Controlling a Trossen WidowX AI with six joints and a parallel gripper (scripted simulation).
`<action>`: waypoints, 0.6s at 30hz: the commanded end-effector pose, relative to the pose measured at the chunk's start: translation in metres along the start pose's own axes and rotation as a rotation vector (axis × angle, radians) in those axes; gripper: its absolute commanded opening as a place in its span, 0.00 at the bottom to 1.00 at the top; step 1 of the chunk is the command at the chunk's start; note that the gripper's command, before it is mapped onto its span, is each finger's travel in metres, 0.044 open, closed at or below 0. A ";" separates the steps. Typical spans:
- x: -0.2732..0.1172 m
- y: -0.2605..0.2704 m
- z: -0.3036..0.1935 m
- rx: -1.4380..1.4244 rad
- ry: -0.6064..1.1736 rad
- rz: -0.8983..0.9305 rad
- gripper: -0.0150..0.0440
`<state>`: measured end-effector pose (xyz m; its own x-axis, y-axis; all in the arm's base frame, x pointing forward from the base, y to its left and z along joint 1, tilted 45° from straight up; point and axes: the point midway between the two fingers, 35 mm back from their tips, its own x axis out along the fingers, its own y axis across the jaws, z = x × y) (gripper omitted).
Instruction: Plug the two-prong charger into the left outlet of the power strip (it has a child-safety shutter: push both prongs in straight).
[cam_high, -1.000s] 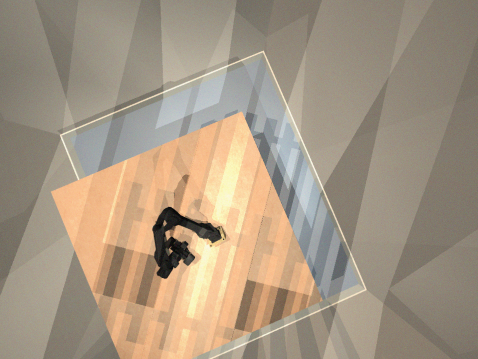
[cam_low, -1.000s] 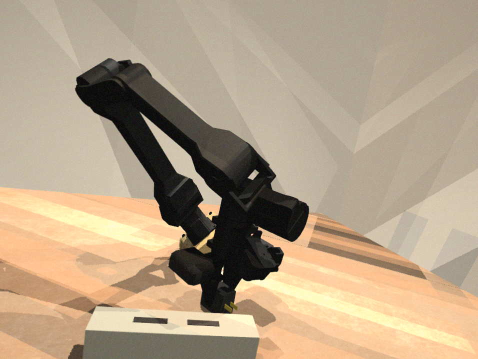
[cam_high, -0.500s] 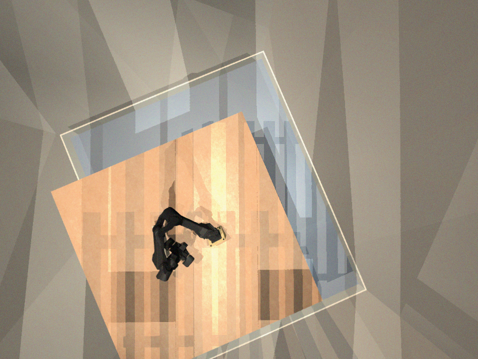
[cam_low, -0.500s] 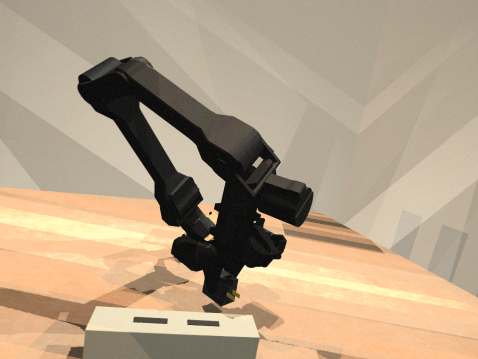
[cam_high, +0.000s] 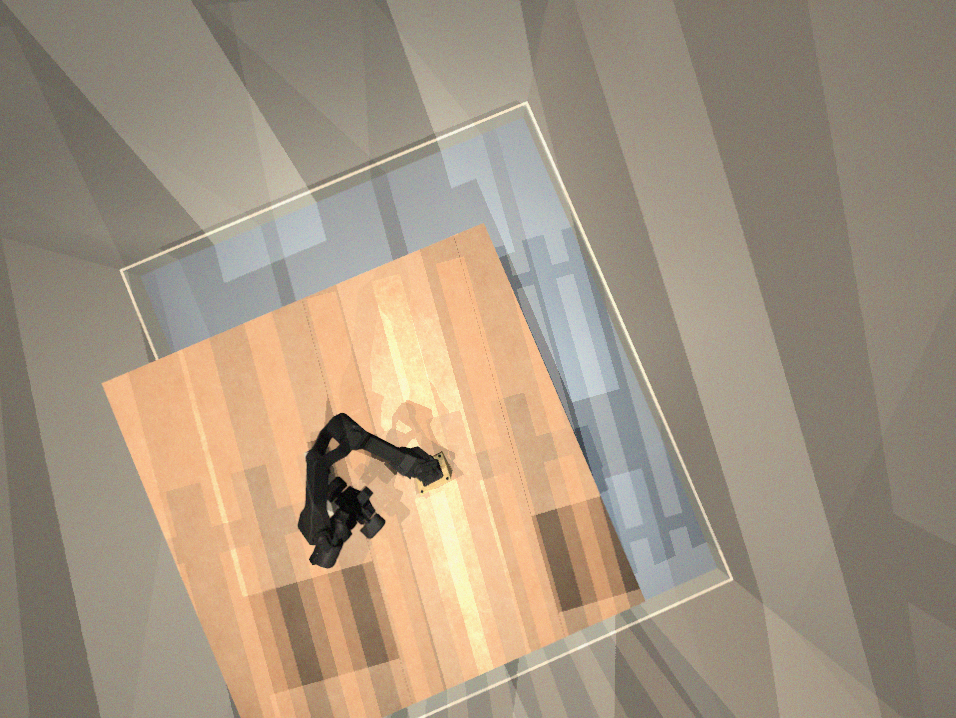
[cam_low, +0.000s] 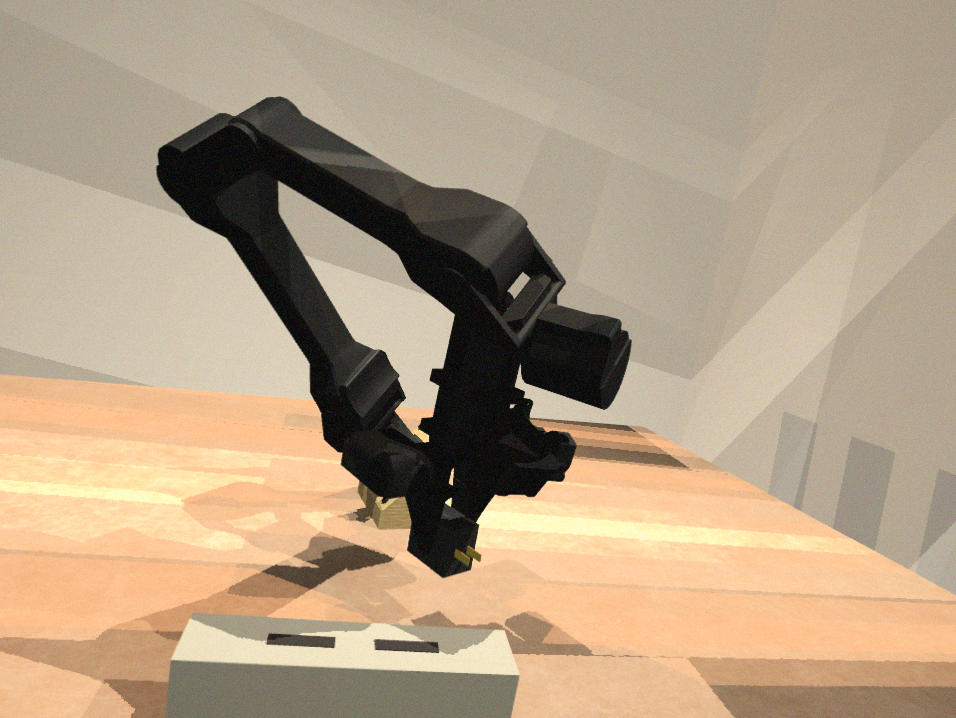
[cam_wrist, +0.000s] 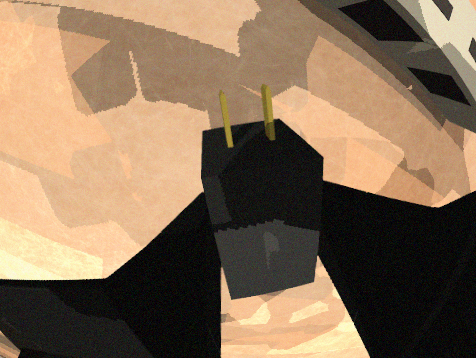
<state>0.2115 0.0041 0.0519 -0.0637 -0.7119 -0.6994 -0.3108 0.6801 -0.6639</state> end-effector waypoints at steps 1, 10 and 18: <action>0.005 -0.004 -0.002 0.072 0.001 0.009 0.25; 0.019 -0.013 -0.006 0.240 -0.002 0.023 0.25; 0.030 -0.021 -0.010 0.391 -0.002 0.032 0.25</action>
<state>0.2087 -0.0265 0.0482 -0.0666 -0.6885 -0.7221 0.0071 0.7234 -0.6904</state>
